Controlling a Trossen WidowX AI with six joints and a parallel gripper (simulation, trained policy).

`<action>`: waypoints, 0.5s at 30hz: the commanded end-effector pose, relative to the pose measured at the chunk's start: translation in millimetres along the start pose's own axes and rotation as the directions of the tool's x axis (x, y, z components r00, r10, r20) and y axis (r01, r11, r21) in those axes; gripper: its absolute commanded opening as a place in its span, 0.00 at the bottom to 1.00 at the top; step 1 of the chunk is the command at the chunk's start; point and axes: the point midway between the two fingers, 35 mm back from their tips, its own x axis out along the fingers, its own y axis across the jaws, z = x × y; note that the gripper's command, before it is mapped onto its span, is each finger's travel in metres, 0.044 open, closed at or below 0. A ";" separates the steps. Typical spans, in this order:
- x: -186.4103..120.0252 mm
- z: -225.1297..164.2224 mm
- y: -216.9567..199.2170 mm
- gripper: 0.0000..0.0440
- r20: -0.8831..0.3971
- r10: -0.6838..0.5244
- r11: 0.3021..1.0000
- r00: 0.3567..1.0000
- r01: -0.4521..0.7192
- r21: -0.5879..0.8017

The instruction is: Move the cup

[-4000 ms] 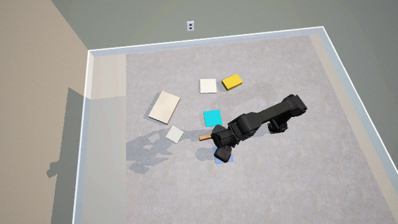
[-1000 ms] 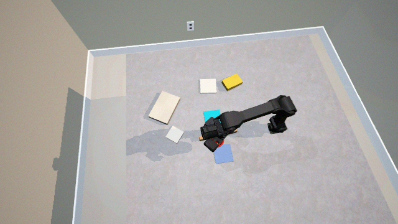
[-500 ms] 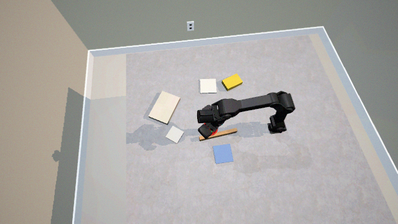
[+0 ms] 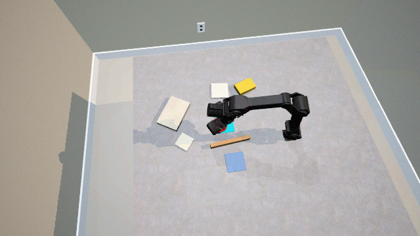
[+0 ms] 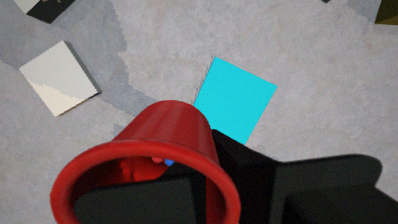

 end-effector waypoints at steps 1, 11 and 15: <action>7.0 4.8 -6.8 0.00 0.004 -0.007 1.000 1.000 0.007 0.010; 31.1 11.8 -25.1 0.00 0.007 -0.015 0.999 1.000 0.015 0.046; 41.2 10.2 -31.8 0.00 0.004 -0.020 0.998 1.000 0.020 0.056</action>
